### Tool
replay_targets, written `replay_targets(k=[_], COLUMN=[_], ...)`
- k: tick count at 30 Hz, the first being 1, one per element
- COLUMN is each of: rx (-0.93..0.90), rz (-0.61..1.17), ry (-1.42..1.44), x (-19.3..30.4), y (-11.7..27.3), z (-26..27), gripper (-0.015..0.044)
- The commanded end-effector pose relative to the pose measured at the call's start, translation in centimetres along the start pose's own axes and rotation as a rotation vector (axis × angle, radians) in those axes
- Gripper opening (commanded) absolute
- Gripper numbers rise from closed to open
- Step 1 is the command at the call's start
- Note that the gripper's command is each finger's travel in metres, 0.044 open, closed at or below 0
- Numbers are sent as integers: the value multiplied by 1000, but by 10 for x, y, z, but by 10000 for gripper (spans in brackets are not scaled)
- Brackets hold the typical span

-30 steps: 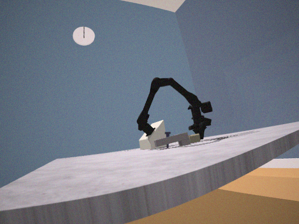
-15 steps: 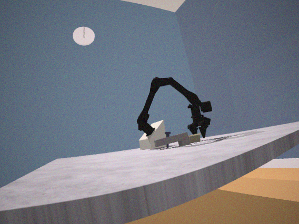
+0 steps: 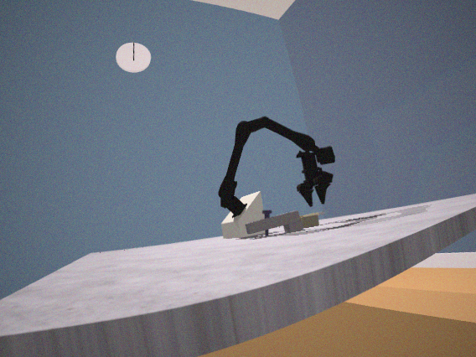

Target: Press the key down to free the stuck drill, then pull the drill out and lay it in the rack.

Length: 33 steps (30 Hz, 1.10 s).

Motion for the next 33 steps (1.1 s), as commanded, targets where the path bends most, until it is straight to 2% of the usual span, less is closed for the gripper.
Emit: replay_targets(k=[1, 3, 6, 11, 17, 24, 31, 33], rx=[-4, -11, -41, 26, -8, 95, 264, 260], rz=[-9, -12, -70, -205, -255, -389, -533, -547], ry=[-11, -4, -20, -53, -148, -201, -302, -326], x=[-1, 1, 5, 2, 17, 27, 59, 63], y=[12, 6, 17, 39, 51, 76, 113, 115], z=[-2, -5, -26, -65, -82, -129, -193, -194], gripper=[440, 440, 440, 440, 440, 440, 440, 440])
Point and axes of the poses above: the point midway between the two fingers, 35 mm back from their tips, its own y axis back along the fingers, its own z axis across the jaws, x = y × z, the point moved 4 cm from there along y, back along the fingers, and after that the axes turned 6 degrees about -y, right-handed, at the moved point
